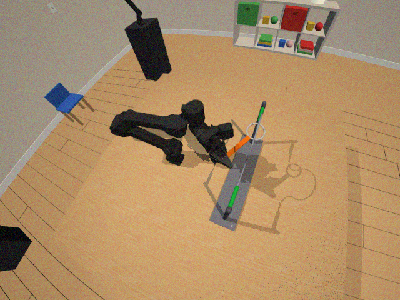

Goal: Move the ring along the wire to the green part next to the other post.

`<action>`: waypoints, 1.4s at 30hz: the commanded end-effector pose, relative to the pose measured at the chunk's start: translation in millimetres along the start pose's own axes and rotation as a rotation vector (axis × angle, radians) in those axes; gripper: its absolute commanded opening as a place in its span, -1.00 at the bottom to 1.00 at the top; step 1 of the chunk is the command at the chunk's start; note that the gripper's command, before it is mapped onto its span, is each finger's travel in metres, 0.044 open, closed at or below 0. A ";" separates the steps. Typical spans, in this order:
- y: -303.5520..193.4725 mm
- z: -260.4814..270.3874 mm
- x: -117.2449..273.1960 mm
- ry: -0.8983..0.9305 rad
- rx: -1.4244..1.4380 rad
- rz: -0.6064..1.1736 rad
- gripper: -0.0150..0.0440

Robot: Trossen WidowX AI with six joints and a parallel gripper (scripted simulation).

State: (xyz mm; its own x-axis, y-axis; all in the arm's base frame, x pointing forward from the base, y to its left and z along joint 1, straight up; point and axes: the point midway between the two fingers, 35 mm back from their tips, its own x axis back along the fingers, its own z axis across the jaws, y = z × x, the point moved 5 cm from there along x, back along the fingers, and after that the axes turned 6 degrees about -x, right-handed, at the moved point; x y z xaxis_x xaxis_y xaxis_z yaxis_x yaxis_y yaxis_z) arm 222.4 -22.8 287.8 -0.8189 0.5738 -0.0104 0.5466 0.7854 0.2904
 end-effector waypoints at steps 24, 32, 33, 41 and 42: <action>15.3 85.5 16.0 0.337 -0.585 0.027 -1.00; 29.6 104.7 28.3 0.432 -0.753 0.057 -1.00; 31.6 106.8 29.9 0.443 -0.773 0.060 -1.00; 48.1 120.6 42.6 0.527 -0.925 0.088 -1.00; 50.2 122.0 44.1 0.537 -0.942 0.091 -1.00</action>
State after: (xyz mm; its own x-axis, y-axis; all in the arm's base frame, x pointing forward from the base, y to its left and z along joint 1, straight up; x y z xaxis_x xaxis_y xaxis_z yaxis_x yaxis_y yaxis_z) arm 233.8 60.1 186.8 -0.8748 0.2940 0.3851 0.4470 0.1833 0.8755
